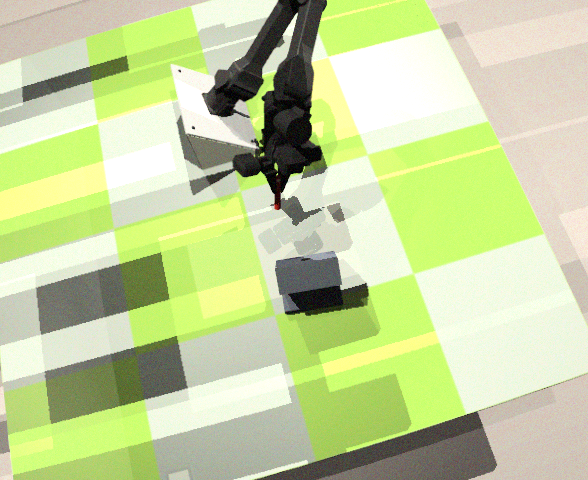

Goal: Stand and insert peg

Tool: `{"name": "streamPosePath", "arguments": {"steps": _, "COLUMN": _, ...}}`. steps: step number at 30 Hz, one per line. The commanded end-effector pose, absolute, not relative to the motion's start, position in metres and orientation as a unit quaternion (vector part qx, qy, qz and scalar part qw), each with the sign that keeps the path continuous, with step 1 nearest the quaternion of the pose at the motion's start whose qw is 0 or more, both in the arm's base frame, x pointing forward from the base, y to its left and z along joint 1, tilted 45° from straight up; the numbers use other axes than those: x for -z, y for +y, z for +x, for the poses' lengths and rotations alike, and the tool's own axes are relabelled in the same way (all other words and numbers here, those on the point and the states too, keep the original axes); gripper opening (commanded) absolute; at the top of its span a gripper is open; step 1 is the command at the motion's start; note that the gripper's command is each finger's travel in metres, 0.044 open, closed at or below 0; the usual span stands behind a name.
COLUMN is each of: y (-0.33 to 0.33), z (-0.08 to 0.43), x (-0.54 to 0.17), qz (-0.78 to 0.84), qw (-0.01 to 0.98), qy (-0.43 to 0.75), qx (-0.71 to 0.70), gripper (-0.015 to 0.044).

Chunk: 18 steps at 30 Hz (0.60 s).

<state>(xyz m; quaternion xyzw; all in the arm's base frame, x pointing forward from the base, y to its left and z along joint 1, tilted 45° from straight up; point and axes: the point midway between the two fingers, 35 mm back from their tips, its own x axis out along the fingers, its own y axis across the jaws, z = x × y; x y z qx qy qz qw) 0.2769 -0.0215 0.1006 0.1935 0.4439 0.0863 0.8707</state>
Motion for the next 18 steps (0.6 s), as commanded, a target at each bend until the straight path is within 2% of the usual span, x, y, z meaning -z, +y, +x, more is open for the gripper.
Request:
{"name": "streamPosePath", "arguments": {"steps": 1, "y": -0.023, "z": 0.279, "x": -0.1, "qz": 0.181, "qw": 0.878, "qy": 0.434, "qx": -0.085, "gripper": 0.0}}
{"name": "streamPosePath", "arguments": {"steps": 18, "y": -0.027, "z": 0.292, "x": -0.107, "qz": 0.136, "qw": 0.912, "qy": 0.379, "qx": -0.078, "gripper": 0.0}}
